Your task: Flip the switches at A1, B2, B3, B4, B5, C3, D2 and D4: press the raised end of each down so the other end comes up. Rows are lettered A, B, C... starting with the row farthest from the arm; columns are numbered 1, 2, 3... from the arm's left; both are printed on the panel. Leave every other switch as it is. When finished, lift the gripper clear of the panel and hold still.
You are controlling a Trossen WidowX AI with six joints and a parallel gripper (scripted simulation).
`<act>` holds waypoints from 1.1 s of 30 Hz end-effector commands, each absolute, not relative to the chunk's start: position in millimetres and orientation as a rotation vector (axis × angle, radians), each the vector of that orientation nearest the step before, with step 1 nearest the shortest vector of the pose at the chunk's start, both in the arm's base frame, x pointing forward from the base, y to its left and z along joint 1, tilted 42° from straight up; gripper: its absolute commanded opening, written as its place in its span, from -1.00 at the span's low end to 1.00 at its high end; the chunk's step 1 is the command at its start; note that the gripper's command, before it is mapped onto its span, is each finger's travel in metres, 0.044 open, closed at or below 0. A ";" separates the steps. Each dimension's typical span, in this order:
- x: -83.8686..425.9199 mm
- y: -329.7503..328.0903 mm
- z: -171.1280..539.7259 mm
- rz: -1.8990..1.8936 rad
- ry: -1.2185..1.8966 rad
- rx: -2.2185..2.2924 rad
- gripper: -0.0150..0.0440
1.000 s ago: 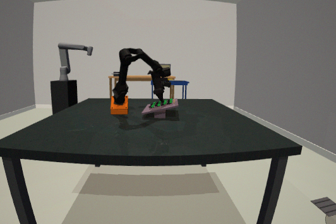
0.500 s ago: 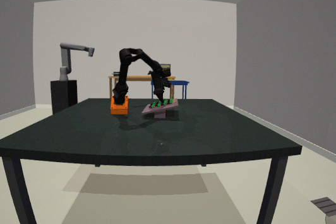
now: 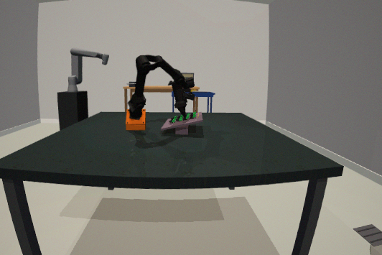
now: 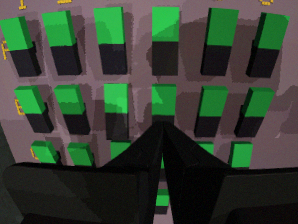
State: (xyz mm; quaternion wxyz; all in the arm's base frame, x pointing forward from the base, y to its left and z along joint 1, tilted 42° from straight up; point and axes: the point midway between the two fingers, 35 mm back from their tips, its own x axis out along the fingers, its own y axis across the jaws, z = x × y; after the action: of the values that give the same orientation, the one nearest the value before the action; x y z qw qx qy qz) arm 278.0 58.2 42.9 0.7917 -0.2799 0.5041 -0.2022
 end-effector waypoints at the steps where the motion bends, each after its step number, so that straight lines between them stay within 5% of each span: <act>1: 278.4 57.4 42.3 -0.436 1.083 -0.608 -0.49; 19: 270.2 80.5 111.3 -0.444 1.110 -0.604 -0.49; 33: 284.6 59.1 87.7 -0.454 1.133 -0.599 -0.49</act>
State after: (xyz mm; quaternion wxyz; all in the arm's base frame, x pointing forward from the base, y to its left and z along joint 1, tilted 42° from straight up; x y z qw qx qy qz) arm 283.6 60.2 91.7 0.7795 -0.2731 0.5222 -0.2123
